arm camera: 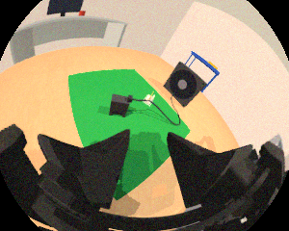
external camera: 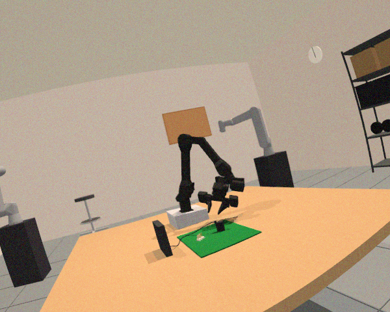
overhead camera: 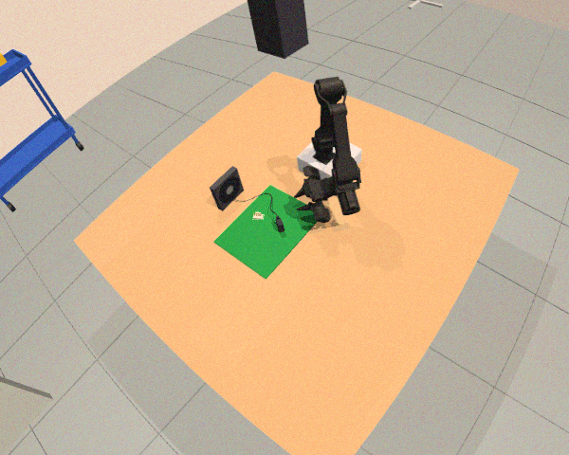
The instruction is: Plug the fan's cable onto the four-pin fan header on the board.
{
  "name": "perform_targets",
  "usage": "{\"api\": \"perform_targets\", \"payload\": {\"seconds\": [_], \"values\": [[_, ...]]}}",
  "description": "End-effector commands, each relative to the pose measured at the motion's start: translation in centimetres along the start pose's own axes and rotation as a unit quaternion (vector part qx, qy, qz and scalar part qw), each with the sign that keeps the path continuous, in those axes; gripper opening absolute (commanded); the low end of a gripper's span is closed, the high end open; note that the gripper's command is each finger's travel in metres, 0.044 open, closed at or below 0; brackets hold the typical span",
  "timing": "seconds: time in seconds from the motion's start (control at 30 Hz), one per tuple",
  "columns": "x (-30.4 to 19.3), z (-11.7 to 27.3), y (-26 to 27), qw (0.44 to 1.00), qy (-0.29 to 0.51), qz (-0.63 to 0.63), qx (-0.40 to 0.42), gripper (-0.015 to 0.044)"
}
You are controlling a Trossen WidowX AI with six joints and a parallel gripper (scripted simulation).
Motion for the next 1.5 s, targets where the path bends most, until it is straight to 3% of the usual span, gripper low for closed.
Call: {"api": "perform_targets", "payload": {"seconds": [0.0,0.8,1.47], "values": [[0.7,-0.1,-0.1,0.999,0.047,0.012,0.005,0.0205],[5.0,-0.5,-1.6,0.945,0.292,0.081,0.124,0.0205],[9.7,0.6,-4.0,0.875,0.359,0.095,0.311,0.0205]]}}
Point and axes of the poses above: the point midway between the two fingers, 35 mm back from their tips, its own z axis back along the fingers, its own y axis across the jaws, x = y × z, the point moved 5 cm from there along z, back along the fingers, and after that the axes turned 13 degrees about z, right-handed, at the moved point
